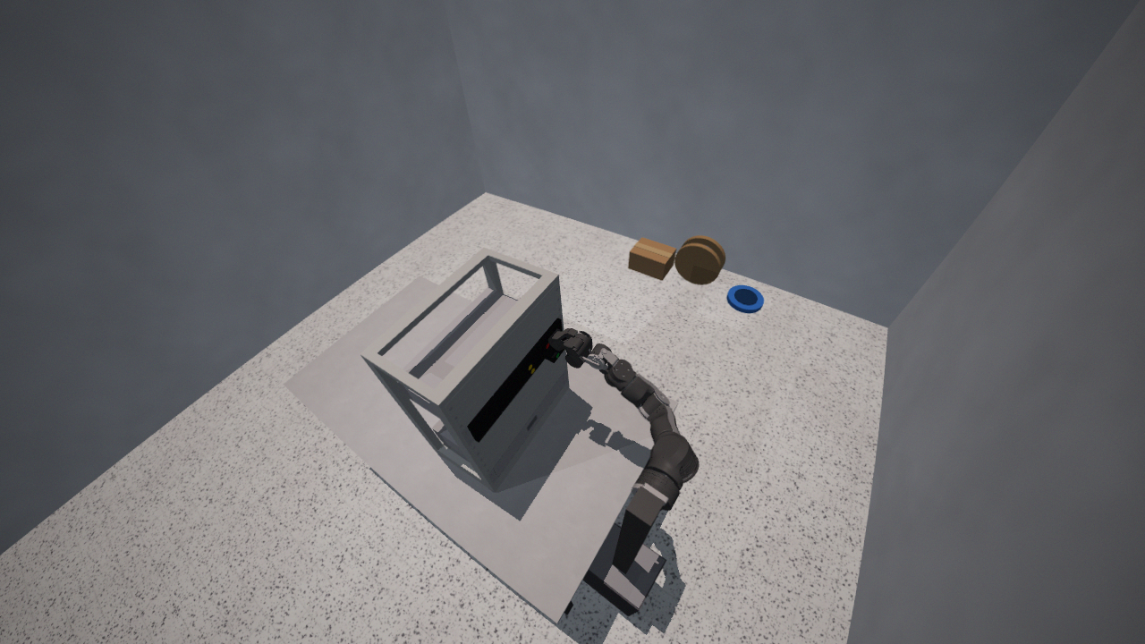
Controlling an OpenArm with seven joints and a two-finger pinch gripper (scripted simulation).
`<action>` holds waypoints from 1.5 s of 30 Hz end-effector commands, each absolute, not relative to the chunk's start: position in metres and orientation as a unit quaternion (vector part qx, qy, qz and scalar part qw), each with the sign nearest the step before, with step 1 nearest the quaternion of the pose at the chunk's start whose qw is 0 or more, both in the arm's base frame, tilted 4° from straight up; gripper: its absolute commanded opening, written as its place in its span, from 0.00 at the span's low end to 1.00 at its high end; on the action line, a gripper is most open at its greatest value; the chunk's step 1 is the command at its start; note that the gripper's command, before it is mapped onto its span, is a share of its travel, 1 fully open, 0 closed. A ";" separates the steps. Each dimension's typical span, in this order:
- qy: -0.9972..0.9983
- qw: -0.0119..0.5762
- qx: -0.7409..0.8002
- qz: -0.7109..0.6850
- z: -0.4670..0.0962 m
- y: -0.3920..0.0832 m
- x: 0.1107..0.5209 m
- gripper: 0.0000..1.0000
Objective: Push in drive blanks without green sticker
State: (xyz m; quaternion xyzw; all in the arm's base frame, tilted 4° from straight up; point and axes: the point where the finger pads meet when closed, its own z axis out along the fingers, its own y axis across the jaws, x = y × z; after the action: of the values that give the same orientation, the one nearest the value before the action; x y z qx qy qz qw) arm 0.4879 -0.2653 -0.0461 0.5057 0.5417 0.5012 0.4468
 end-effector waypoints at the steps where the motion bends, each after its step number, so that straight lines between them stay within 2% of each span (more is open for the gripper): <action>1: 0.537 0.448 0.499 0.511 -0.041 -0.258 0.489 0.00; 10: 0.537 0.448 0.499 0.511 -0.039 -0.260 0.469 0.00; 25: 0.537 0.449 0.499 0.511 -0.034 -0.266 0.401 0.00; 45: 0.535 0.450 0.498 0.512 -0.030 -0.269 0.384 0.00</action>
State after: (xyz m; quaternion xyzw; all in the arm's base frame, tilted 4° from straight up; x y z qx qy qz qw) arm 0.3851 -0.2675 -0.0326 0.4982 0.5361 0.5132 0.4484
